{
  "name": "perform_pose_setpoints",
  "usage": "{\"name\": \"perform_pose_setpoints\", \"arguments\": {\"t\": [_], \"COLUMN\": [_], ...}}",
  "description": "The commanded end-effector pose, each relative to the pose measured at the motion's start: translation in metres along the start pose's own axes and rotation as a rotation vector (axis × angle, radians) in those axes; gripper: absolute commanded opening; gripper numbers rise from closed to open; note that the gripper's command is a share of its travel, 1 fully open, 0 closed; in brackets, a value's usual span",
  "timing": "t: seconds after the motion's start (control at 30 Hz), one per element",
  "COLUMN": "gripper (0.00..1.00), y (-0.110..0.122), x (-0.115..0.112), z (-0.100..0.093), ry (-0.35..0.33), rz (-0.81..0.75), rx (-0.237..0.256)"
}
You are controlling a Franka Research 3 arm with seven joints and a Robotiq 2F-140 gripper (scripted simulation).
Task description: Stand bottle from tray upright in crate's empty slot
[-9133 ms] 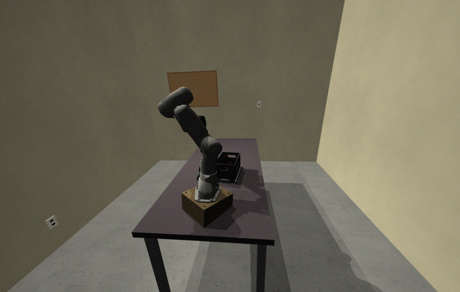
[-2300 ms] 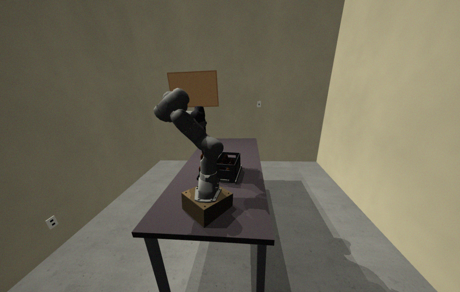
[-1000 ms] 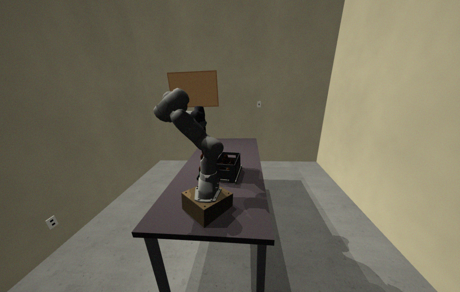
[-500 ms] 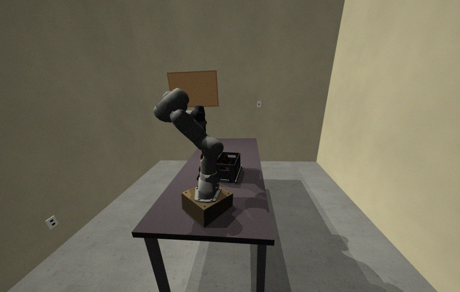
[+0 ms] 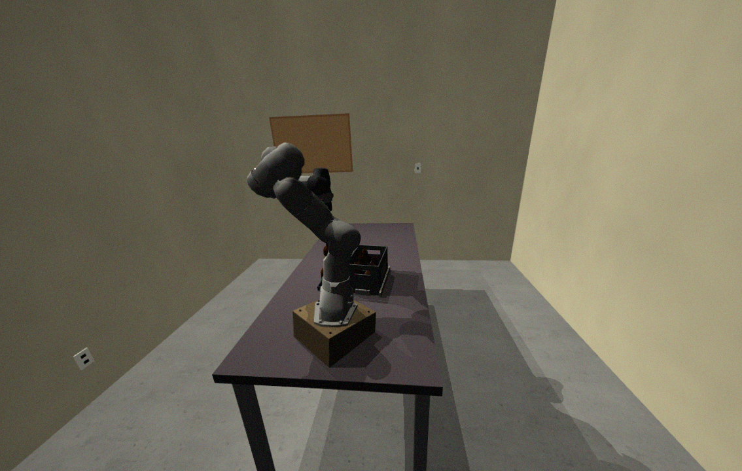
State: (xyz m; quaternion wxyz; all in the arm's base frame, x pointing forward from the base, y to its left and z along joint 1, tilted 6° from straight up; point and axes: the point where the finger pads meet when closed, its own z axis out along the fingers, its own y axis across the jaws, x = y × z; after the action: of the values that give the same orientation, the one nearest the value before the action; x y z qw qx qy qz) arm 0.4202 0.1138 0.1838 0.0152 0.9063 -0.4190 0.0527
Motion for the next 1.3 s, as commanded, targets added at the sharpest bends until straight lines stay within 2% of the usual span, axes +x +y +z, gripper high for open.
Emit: {"name": "perform_pose_setpoints", "arguments": {"t": [0.0, 0.67, 1.27], "gripper": [0.00, 0.00, 0.00], "y": [0.000, 0.000, 0.000], "x": [-0.001, -0.001, -0.001], "z": [-0.006, -0.024, -0.026], "ry": [0.000, 0.000, 0.000], "rz": [0.002, 0.002, 0.002], "rx": [-0.002, -0.002, -0.002]}}
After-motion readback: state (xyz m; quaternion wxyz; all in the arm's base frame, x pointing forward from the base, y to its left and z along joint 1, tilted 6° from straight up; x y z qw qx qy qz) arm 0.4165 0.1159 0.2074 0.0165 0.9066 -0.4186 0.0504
